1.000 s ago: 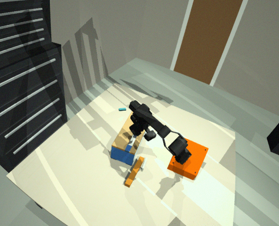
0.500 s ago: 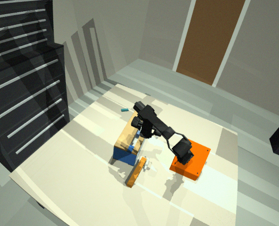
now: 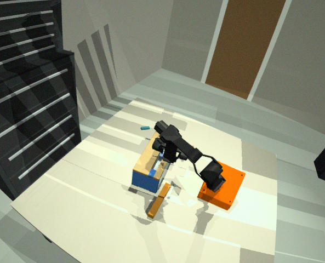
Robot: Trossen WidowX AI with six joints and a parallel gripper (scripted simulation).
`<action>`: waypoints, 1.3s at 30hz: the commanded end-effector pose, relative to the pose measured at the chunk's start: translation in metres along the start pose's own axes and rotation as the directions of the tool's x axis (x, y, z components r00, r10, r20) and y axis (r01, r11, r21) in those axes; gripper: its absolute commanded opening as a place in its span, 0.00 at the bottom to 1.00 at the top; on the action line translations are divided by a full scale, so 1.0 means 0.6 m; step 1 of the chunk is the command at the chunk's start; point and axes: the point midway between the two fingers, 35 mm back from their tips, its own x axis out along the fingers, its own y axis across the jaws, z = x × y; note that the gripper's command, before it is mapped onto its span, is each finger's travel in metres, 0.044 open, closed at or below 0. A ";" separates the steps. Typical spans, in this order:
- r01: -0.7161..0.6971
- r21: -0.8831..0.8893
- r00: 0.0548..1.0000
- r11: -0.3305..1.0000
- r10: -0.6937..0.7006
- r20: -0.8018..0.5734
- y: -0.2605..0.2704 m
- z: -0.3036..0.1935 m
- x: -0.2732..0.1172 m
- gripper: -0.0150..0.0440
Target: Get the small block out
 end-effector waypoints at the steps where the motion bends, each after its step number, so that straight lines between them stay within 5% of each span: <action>1: -0.004 0.003 1.000 1.000 0.004 0.001 0.001 0.004 0.012 0.93; 39: -0.001 0.000 1.000 1.000 0.001 0.000 0.004 0.031 0.086 0.93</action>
